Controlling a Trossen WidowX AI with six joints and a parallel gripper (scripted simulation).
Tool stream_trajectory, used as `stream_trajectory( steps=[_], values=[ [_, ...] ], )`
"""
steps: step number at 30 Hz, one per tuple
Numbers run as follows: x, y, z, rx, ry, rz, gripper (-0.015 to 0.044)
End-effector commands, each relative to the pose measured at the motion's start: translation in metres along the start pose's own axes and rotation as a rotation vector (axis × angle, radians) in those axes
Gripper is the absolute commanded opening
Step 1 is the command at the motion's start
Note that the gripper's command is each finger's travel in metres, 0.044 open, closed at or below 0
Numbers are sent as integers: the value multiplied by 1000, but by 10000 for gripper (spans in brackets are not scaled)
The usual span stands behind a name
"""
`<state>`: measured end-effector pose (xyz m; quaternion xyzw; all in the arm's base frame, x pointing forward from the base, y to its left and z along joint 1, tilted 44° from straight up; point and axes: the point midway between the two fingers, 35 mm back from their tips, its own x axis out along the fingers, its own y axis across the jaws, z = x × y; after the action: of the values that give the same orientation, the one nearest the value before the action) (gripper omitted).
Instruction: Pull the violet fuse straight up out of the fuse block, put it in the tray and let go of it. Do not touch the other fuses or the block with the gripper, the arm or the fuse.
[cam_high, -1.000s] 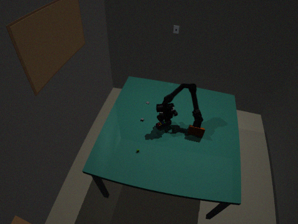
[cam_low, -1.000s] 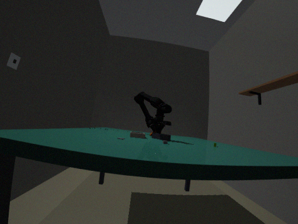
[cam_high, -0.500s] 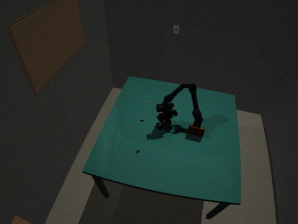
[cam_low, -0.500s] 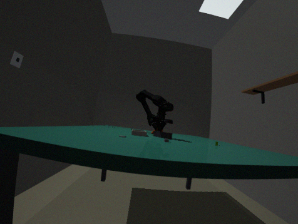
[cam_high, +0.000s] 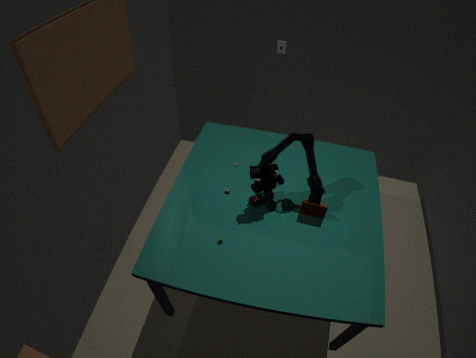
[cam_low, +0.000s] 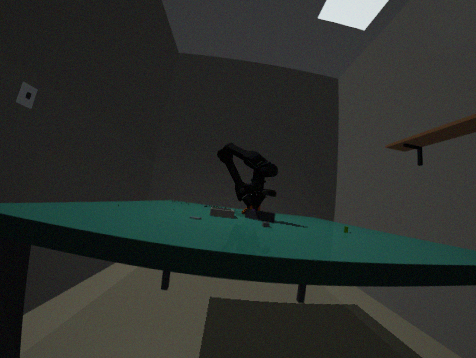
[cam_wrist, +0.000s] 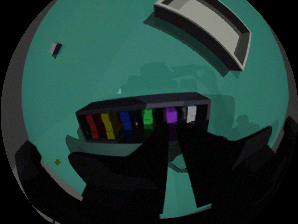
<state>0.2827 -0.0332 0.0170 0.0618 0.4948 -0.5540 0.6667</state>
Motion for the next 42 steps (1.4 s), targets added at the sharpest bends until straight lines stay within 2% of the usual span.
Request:
stream_trajectory(
  steps=[1,42],
  values=[
    [-4,2,1,8,2,7,0],
    [-25,1,1,4,0,5,0]
  ],
)
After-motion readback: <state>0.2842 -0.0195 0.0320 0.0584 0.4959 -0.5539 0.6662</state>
